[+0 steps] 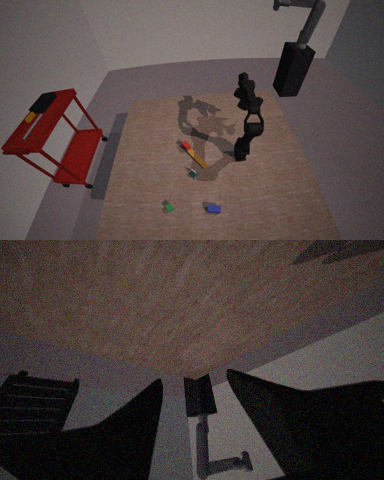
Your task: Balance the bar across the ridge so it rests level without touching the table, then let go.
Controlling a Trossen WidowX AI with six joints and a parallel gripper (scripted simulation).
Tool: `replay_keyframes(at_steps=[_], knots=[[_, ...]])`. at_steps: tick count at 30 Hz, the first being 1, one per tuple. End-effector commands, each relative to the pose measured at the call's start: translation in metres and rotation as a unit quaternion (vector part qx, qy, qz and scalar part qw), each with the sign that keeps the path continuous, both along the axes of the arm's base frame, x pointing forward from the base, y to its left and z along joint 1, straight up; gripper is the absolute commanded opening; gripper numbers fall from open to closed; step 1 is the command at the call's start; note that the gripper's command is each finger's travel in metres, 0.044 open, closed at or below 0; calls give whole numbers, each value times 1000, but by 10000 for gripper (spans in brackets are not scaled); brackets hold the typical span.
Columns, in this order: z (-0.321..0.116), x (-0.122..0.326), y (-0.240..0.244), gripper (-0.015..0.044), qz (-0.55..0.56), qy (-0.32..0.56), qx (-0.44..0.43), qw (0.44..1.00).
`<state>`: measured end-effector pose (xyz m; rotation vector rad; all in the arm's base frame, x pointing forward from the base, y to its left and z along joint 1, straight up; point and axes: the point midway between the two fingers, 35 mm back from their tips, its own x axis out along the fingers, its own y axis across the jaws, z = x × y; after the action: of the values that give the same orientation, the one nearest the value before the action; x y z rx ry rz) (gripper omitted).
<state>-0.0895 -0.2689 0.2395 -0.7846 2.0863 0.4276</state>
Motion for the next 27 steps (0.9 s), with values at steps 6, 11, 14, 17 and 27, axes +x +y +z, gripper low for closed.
replay_keyframes(at_steps=[6,11,14,17,27], knots=[[-9,42,-13,315,59,-23,11,998],[-13,66,-17,315,94,-35,17,995],[-15,80,-18,315,115,-41,22,992],[-17,95,-18,315,138,-46,28,989],[-24,142,-14,315,212,-59,51,974]])
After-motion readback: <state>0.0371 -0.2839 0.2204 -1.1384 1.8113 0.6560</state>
